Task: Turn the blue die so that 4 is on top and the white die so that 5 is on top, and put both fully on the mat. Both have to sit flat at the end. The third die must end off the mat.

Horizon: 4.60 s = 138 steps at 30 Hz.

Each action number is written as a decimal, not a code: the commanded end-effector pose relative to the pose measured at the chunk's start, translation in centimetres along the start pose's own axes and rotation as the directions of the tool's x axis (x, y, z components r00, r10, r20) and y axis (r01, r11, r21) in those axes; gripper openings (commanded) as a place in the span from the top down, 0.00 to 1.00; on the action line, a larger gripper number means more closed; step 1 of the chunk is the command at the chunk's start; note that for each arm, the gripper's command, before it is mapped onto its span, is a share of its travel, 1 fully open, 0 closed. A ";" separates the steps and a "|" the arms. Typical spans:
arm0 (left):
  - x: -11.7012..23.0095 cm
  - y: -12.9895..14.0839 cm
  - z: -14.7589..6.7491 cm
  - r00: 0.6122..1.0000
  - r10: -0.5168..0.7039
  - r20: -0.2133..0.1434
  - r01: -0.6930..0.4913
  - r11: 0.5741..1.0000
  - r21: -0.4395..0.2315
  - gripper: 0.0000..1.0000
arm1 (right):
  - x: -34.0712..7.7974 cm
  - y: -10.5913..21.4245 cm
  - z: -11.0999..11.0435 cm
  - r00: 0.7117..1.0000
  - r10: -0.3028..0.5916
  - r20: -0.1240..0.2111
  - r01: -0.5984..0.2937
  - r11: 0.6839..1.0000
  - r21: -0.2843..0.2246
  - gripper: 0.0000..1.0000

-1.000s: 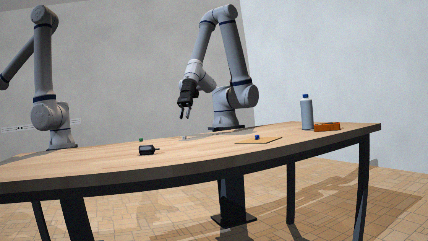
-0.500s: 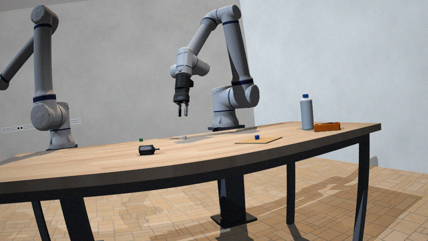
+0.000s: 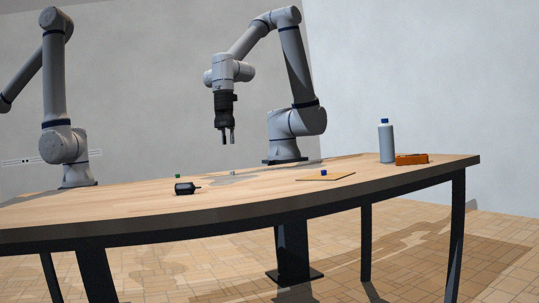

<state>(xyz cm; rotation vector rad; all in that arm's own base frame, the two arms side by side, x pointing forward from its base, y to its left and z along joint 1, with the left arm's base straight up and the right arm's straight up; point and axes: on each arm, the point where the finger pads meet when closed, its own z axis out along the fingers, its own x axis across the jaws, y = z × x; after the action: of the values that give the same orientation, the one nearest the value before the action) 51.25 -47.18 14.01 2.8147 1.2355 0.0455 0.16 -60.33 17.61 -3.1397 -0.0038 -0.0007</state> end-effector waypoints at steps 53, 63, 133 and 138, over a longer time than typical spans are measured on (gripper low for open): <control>0.0 -1.2 4.4 1.000 -0.005 0.000 0.005 0.997 0.074 0.36 | 0.0 0.1 -0.1 1.000 0.000 0.000 0.000 1.000 -0.002 0.00; 0.0 -1.3 4.5 1.000 -0.005 0.000 0.005 0.997 0.074 0.36 | 0.0 0.1 -0.1 1.000 0.000 0.000 0.000 1.000 -0.002 0.00; 0.0 -1.5 9.8 1.000 -0.005 0.000 0.005 0.997 0.073 0.36 | 0.0 0.1 -0.1 1.000 0.000 0.000 0.000 1.000 -0.002 0.00; 0.0 -1.4 9.8 1.000 -0.005 0.000 0.005 0.997 0.073 0.36 | 0.0 0.1 -0.1 1.000 0.000 0.000 0.000 1.000 -0.002 0.00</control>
<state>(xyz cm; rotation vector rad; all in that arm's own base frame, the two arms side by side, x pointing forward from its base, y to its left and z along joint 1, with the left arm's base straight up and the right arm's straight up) 50.64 -46.66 4.07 2.8750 1.2705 -0.0006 0.16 -60.33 17.61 -3.1397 -0.0038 -0.0007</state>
